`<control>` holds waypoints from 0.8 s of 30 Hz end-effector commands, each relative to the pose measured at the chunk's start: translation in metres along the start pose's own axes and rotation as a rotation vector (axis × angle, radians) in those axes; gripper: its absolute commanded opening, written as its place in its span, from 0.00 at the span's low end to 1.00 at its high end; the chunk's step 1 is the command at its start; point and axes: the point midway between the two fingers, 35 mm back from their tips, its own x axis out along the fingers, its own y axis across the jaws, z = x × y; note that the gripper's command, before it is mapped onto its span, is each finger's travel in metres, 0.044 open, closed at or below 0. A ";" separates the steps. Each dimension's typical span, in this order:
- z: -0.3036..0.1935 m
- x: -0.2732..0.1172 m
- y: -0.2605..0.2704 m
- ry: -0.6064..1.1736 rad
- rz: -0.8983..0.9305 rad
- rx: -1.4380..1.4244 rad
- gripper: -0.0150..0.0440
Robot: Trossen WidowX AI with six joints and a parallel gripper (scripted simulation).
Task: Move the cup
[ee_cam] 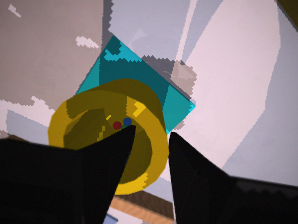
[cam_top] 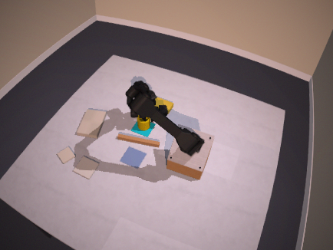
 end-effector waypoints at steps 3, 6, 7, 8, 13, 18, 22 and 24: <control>0.000 -0.002 0.000 0.000 0.000 -0.001 0.50; 0.001 -0.006 0.000 0.000 0.000 0.000 0.50; 0.001 -0.008 0.000 0.000 0.000 0.000 0.50; 0.001 -0.010 0.001 0.000 0.000 0.000 0.50; 0.001 -0.018 0.001 0.000 0.000 0.002 0.50; 0.002 -0.027 0.000 0.001 0.000 0.003 0.50; 0.002 -0.034 0.000 0.002 0.000 0.004 0.50; 0.002 -0.038 0.000 0.002 0.000 0.005 0.50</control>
